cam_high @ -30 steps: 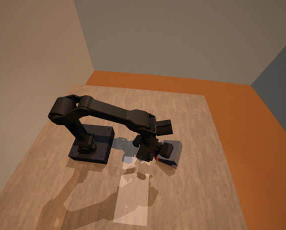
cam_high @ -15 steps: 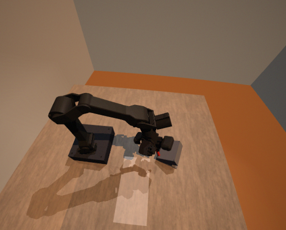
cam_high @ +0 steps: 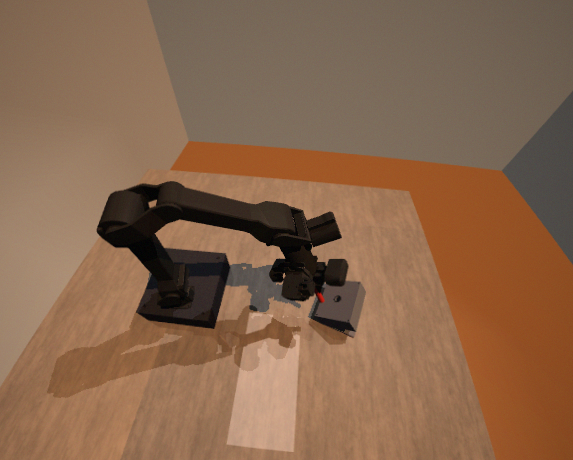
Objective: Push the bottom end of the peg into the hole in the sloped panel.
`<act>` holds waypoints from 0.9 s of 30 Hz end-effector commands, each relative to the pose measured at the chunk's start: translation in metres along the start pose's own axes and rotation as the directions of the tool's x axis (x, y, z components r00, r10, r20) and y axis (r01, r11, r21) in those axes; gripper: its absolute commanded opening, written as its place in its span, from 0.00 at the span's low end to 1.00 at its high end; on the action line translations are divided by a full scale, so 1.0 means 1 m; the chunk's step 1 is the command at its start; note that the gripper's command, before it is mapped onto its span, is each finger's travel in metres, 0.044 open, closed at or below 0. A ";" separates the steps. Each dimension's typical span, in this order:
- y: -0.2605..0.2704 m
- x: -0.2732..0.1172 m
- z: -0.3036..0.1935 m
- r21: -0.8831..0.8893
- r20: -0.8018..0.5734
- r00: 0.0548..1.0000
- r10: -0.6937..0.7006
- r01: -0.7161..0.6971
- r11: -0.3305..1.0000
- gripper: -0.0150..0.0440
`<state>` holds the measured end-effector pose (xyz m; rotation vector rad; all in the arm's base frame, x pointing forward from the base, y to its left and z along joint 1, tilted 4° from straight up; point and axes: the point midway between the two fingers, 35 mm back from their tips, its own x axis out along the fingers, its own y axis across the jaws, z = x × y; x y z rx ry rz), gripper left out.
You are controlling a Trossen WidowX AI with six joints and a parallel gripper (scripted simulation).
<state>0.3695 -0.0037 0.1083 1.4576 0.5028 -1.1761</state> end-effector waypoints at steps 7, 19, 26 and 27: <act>-0.001 -0.005 -0.014 -0.057 -0.011 0.999 0.038 -0.039 0.998 0.25; -0.001 -0.010 -0.029 -0.105 -0.028 0.997 0.075 -0.077 0.991 0.25; 0.001 0.000 -0.033 -0.115 -0.032 0.996 0.083 -0.086 0.990 0.25; 0.001 0.002 -0.034 -0.117 -0.032 0.996 0.084 -0.087 0.989 0.25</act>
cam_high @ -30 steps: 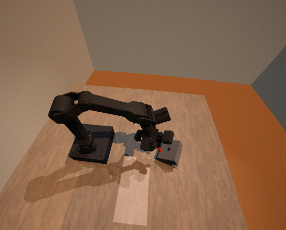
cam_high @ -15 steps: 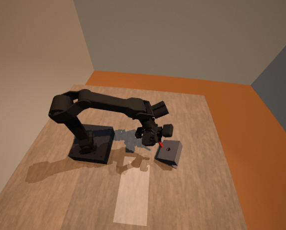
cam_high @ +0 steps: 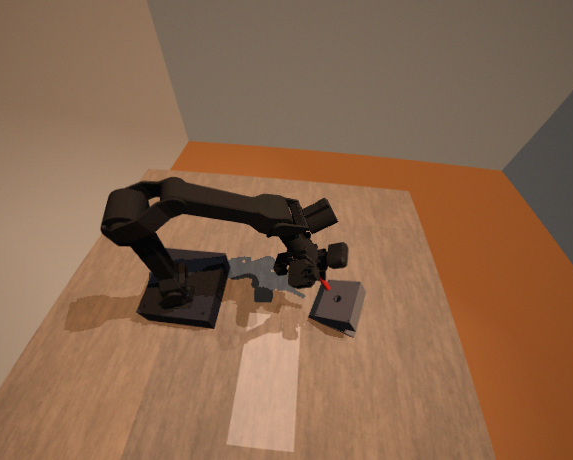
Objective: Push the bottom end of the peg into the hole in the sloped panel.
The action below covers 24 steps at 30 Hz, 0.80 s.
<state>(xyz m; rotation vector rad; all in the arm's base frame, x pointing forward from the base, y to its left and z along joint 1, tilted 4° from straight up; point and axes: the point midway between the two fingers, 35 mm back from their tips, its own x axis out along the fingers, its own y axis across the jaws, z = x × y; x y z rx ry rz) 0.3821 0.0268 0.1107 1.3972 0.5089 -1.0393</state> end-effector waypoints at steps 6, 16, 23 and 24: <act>-0.002 0.017 -0.005 -0.022 0.003 1.000 0.002 -0.002 1.000 0.25; -0.002 0.034 -0.010 -0.038 -0.002 1.000 0.015 -0.015 0.999 0.25; -0.002 0.043 -0.012 -0.047 -0.004 1.000 0.022 -0.022 0.999 0.25; -0.002 0.043 -0.012 -0.045 -0.004 1.000 0.023 -0.023 0.999 0.25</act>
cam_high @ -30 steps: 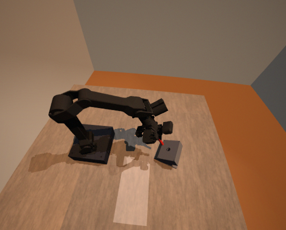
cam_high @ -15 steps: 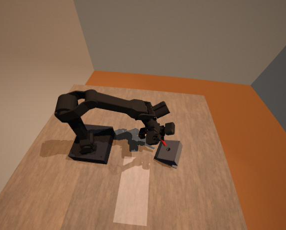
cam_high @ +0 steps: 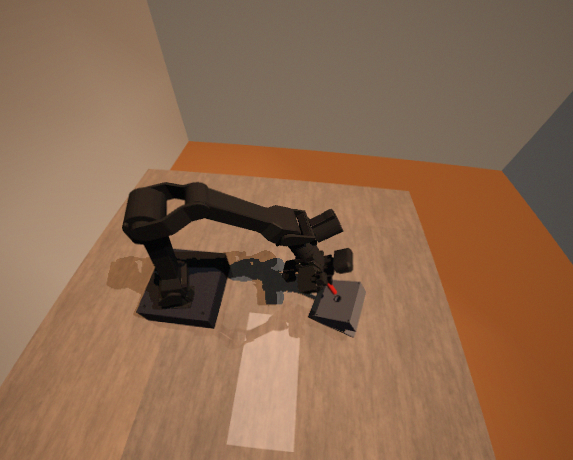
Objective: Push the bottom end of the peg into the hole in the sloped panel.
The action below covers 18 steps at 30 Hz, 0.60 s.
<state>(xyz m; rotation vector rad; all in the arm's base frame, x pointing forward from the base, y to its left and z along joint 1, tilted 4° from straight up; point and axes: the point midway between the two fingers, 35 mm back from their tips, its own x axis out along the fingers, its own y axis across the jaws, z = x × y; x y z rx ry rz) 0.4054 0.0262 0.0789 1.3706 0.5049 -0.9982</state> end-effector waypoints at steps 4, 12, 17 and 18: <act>-0.004 0.006 -0.001 0.004 -0.002 1.000 -0.007 0.007 1.000 0.25; -0.004 0.009 -0.001 0.003 -0.002 1.000 -0.007 0.007 1.000 0.25; -0.003 0.015 -0.001 0.001 -0.002 1.000 -0.006 0.006 1.000 0.25; -0.003 0.017 -0.001 0.001 -0.002 1.000 -0.006 0.006 1.000 0.25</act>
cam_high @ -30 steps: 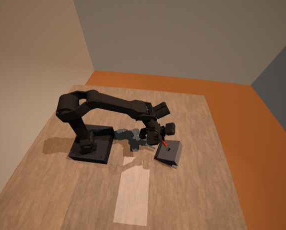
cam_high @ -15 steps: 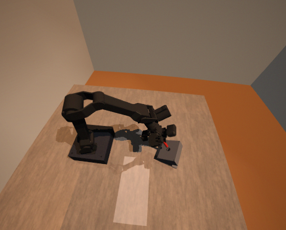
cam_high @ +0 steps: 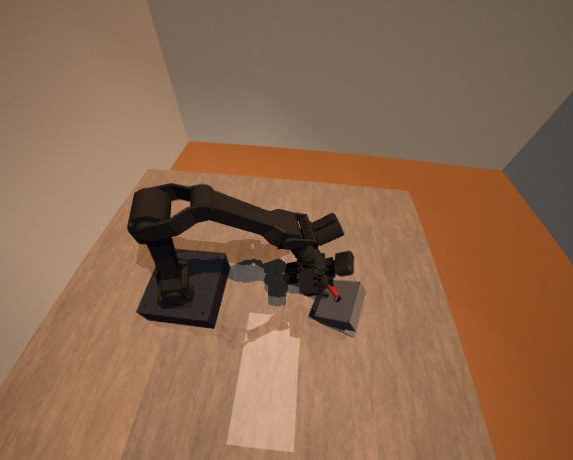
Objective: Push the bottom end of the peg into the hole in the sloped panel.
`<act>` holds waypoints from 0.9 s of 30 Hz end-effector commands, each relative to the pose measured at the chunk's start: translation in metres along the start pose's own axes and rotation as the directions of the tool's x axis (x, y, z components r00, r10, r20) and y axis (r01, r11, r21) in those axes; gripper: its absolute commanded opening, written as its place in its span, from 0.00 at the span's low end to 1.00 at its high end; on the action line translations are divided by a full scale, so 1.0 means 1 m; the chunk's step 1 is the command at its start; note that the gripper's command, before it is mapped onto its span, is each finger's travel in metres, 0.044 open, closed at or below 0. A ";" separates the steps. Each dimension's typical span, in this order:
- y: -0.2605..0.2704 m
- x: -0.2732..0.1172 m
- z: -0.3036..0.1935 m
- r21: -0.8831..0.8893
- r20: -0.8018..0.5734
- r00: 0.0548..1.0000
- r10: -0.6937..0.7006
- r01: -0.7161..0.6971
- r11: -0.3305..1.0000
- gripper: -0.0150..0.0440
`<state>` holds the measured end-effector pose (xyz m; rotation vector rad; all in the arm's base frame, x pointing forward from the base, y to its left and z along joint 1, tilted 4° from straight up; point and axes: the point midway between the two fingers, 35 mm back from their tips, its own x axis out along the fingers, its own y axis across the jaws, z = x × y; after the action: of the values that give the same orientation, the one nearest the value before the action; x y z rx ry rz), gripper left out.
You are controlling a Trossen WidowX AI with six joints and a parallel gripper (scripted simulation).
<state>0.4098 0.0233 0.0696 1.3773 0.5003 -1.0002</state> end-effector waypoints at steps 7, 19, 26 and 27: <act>-0.002 0.016 -0.001 -0.007 -0.002 1.000 -0.007 0.007 1.000 0.25; -0.001 0.015 0.000 -0.001 0.001 1.000 0.000 0.000 1.000 0.25; -0.001 0.015 0.000 -0.001 0.001 1.000 0.000 0.000 1.000 0.25; -0.001 0.015 0.000 -0.001 0.001 1.000 0.000 0.000 1.000 0.25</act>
<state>0.4174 0.0191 0.0572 1.3766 0.4998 -0.9994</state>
